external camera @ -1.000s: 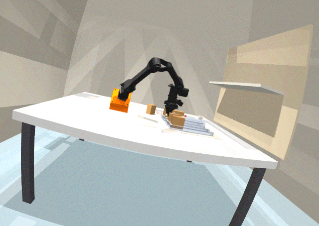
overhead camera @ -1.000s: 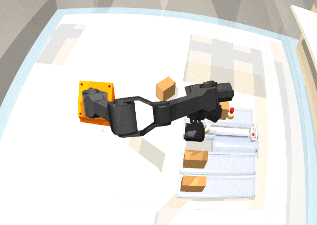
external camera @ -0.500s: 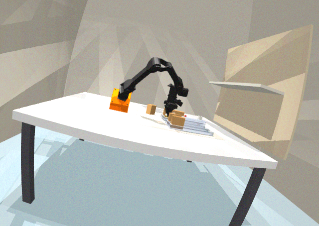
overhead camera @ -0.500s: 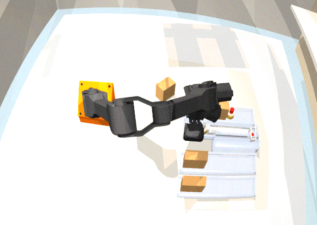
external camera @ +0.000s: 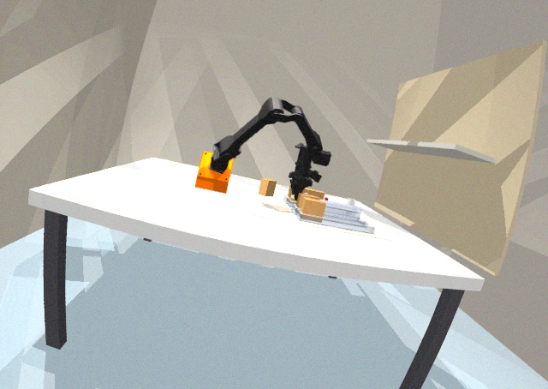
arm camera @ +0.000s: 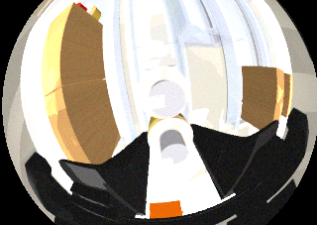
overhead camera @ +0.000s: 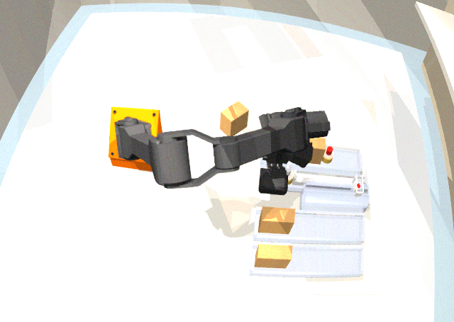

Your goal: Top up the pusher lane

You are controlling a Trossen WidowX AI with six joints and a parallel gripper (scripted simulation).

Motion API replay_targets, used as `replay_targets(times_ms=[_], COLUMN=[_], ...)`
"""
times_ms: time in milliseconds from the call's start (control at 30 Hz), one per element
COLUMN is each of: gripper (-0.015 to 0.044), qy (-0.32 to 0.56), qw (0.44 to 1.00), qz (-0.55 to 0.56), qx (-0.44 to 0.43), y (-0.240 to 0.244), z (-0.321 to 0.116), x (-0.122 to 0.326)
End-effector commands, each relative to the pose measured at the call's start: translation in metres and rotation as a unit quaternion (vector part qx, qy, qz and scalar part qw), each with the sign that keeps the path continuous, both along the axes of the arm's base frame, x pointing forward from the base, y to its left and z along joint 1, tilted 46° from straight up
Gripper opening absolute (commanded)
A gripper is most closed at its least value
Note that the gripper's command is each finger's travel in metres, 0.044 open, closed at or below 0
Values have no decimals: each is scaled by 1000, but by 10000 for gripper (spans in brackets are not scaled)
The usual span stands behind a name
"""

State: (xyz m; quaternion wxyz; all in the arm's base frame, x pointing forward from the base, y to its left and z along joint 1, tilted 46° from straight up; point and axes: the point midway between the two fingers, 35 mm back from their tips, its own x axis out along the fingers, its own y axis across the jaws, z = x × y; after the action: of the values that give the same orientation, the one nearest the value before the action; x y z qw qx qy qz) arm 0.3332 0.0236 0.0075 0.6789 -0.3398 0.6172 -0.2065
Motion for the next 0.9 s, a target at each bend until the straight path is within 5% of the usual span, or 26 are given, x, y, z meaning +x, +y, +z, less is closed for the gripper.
replay_targets(times_ms=[0,433,767,867], gripper=[0,0,263,284], qy=[-5,-5,-5,-5], qw=[1000,1000,1000,1000], qz=[0,0,0,0], qx=[-2,-2,-2,-2], y=[0,0,0,0], z=[0,0,0,0], x=[-1,-2,-1,-1])
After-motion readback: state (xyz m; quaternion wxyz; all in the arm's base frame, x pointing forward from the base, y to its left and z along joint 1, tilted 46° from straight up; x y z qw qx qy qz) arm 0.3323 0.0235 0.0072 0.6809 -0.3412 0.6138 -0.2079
